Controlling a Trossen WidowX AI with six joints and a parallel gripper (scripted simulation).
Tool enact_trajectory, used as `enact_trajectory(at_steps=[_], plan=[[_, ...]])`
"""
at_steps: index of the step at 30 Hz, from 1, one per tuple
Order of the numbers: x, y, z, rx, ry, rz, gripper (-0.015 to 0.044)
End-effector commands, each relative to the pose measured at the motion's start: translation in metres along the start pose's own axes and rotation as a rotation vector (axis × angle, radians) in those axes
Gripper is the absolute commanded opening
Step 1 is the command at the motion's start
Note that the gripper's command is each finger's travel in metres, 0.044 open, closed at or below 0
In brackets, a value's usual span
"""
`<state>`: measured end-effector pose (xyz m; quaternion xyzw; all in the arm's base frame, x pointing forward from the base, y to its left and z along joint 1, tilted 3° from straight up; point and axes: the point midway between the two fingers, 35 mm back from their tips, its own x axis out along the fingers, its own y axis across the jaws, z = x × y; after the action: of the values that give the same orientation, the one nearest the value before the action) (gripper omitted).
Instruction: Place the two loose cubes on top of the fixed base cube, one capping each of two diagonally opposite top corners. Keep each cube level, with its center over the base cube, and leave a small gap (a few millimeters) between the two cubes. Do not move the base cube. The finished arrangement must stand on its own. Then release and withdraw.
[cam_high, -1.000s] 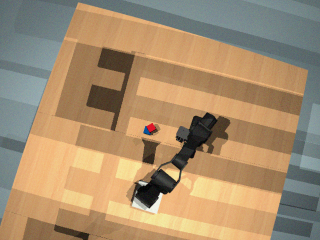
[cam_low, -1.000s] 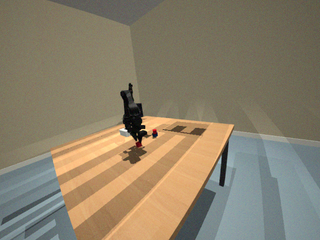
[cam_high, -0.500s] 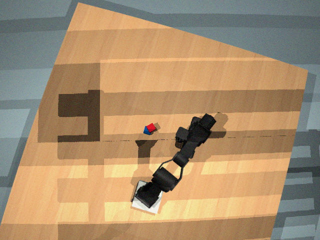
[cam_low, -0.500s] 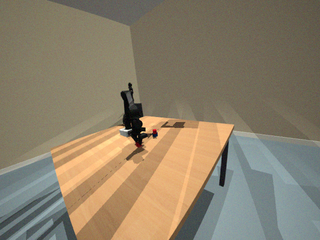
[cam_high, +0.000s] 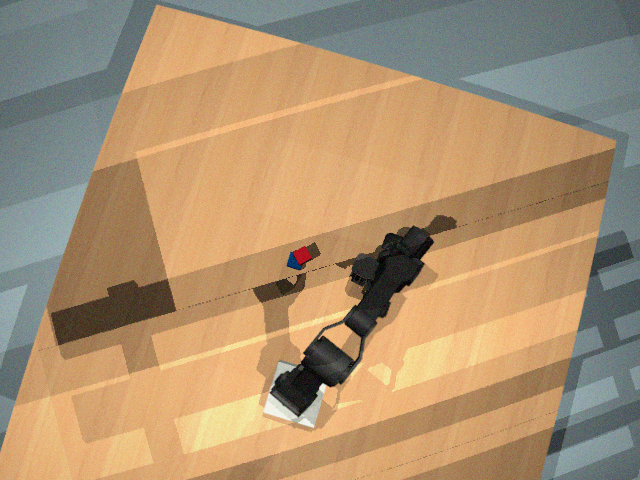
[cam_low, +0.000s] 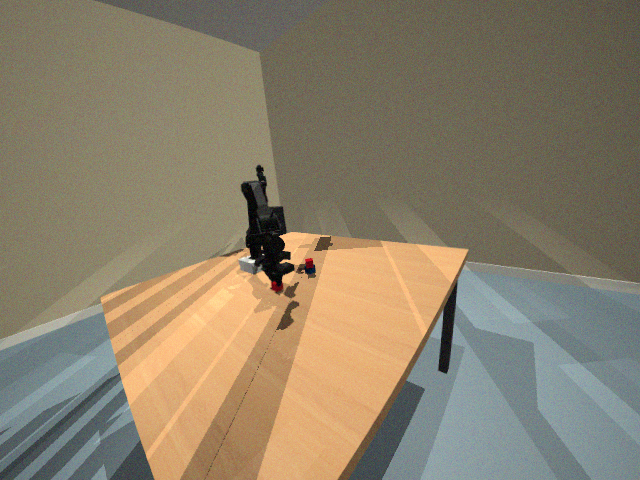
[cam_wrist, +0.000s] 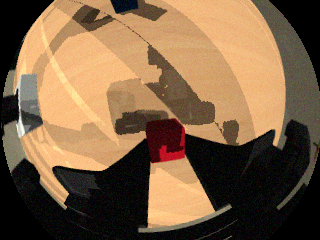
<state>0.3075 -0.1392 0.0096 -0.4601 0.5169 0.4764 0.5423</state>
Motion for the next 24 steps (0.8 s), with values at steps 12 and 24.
enact_trajectory(at_steps=[12,24], plan=[[-0.051,-0.006,-0.002,-0.001,0.007,-0.012,0.0105],[-0.089,-0.002,0.0,-0.001,0.007,-0.012,0.0105]])
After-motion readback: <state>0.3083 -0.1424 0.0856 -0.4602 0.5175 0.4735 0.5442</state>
